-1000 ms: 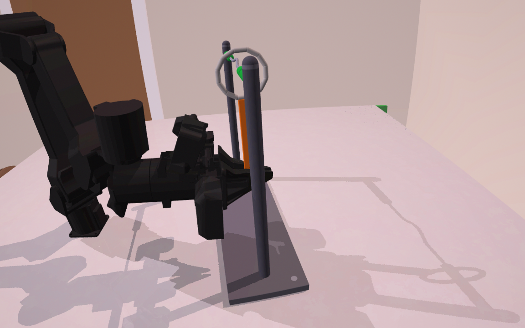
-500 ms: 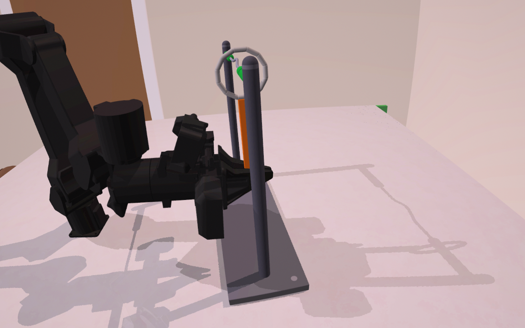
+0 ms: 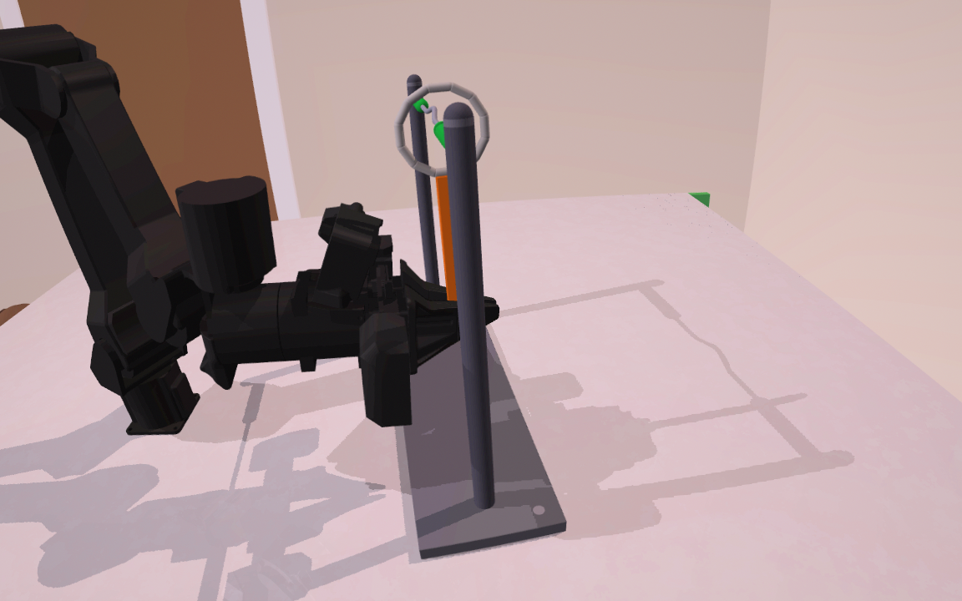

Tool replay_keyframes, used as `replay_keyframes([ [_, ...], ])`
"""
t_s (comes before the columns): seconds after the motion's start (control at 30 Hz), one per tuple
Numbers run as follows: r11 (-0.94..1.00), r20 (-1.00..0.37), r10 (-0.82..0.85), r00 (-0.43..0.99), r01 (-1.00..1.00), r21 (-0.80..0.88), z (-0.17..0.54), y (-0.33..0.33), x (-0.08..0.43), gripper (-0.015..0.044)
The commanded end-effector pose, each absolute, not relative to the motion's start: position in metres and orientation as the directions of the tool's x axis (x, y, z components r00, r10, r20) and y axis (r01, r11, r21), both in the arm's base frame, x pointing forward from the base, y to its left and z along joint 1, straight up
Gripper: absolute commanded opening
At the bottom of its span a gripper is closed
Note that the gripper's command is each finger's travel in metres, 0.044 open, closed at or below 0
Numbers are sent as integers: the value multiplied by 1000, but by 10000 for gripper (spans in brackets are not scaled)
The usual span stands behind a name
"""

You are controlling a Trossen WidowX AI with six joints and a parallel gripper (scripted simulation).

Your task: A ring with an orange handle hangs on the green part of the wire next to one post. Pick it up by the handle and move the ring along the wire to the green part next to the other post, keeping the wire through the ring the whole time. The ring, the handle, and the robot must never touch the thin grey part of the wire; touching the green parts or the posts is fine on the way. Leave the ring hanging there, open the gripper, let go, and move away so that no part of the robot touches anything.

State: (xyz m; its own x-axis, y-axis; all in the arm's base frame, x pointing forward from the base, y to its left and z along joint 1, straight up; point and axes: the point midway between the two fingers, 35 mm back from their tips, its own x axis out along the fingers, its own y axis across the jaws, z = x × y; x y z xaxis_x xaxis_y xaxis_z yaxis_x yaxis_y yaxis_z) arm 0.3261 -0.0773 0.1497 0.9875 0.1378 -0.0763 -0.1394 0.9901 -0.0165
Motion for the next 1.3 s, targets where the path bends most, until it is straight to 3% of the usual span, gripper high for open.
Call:
replay_keyframes([
  [0.0,991,-80,135,988,-137,-11,149,-72,325,-150],
  [1.27,992,-86,119,989,-116,45,149,-28,320,-150],
])
